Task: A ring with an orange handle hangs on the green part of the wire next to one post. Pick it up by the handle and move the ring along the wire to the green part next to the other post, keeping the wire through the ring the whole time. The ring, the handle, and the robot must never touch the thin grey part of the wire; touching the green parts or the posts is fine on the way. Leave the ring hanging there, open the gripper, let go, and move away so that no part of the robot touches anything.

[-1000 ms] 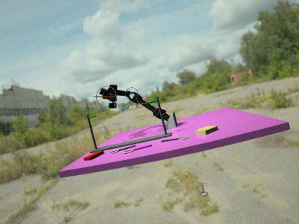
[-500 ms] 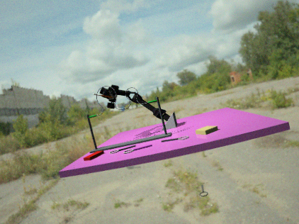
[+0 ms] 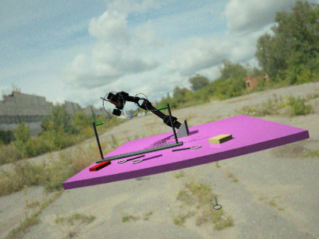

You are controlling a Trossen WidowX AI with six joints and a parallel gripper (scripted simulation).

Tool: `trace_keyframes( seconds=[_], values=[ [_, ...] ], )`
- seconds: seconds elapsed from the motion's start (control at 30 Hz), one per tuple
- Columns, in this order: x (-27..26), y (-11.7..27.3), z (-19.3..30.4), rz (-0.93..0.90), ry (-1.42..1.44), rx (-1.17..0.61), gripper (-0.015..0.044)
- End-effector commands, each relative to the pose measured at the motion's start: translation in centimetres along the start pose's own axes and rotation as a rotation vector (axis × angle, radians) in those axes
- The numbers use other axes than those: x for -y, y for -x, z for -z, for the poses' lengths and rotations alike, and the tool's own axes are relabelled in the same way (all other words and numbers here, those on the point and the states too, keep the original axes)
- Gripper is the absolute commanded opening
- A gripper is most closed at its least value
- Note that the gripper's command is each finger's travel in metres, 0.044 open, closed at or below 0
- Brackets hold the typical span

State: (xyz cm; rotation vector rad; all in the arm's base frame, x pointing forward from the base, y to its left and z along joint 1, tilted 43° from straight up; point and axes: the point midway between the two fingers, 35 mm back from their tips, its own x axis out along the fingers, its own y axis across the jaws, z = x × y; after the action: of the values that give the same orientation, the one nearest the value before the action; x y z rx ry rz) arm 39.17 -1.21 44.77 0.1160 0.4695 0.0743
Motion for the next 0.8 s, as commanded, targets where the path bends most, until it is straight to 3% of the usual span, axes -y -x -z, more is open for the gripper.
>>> trace_keyframes(
  seconds=[0.0,0.77],
  values=[
    [0.1,0.0,0.0,0.027,0.053,0.007,-0.015],
    [1.4,-0.1,-0.2,0.162,0.312,0.036,-0.015]
  ],
)
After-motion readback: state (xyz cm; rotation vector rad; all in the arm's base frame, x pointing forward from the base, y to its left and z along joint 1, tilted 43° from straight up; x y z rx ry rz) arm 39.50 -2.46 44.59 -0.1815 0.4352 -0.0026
